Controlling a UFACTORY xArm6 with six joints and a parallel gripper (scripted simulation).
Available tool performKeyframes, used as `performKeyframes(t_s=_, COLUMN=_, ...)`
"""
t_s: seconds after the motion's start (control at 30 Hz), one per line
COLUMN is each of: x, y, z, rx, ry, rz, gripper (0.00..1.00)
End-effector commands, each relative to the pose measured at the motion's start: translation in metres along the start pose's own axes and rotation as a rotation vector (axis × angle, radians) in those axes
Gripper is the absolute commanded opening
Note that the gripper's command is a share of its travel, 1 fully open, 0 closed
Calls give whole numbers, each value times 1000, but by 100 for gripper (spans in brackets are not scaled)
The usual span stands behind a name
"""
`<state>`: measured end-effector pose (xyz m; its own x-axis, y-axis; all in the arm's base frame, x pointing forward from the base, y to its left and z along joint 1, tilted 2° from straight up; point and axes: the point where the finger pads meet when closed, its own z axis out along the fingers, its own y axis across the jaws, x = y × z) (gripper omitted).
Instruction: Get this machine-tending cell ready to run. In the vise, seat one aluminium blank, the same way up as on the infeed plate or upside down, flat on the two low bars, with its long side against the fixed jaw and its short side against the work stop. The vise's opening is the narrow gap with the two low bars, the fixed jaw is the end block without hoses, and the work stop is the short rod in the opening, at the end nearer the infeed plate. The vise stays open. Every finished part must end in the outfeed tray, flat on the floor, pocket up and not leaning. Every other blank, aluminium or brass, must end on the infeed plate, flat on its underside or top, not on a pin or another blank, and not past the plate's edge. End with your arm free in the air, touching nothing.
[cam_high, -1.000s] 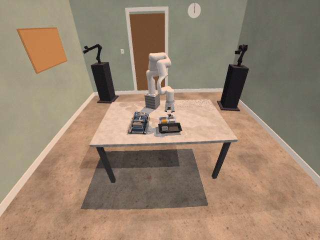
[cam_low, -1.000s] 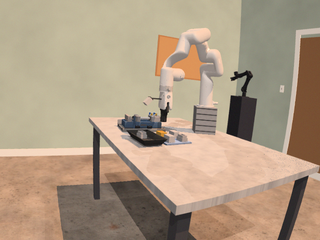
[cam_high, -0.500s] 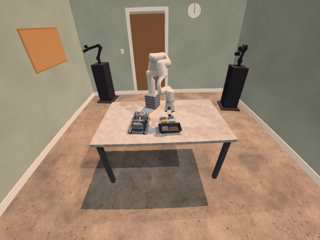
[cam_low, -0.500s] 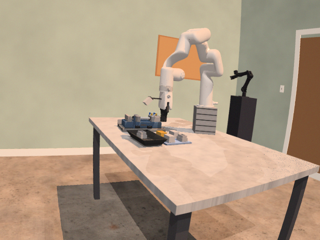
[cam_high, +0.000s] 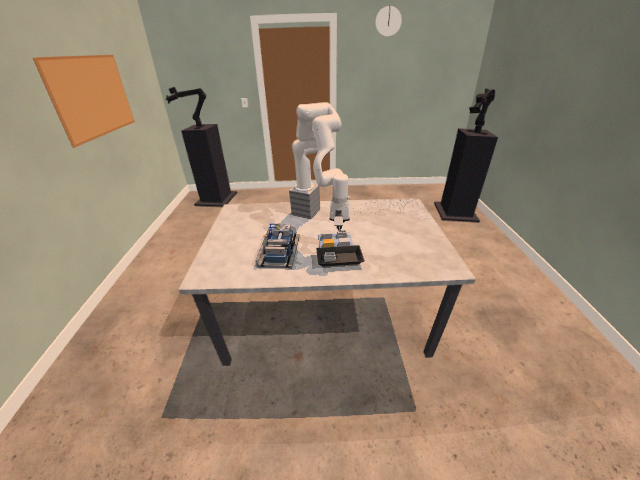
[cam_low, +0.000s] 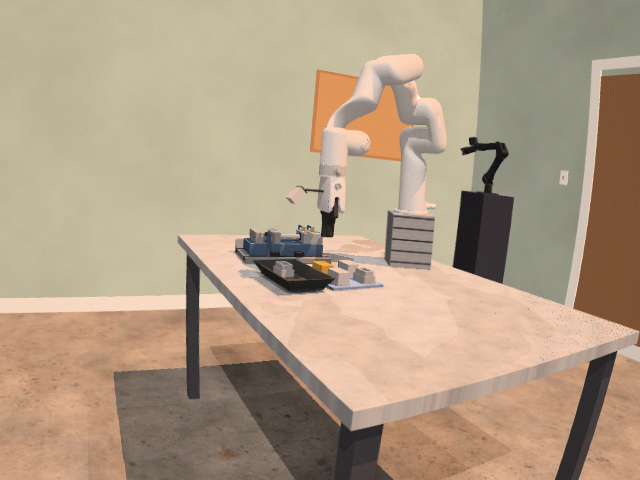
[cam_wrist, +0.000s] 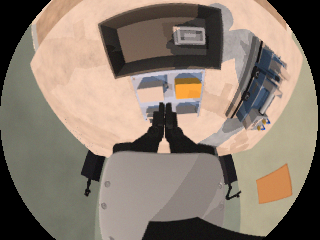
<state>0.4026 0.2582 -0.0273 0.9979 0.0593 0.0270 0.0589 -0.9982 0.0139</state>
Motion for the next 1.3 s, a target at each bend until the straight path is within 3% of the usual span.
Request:
performKeyframes(t_s=0.0, x=1, y=-1, z=-12, rx=2, ry=4, rz=0, gripper=0)
performKeyframes(t_s=0.53, x=1, y=-1, z=-43, rx=2, ry=4, rz=0, gripper=0)
performKeyframes(t_s=0.93, x=1, y=0, z=-47, rx=2, ry=4, rz=0, gripper=0)
performKeyframes(t_s=1.2, x=23, y=72, z=-47, rx=3, ry=2, rz=0, gripper=0)
performKeyframes(t_s=1.27, x=23, y=72, z=-47, rx=3, ry=2, rz=0, gripper=0)
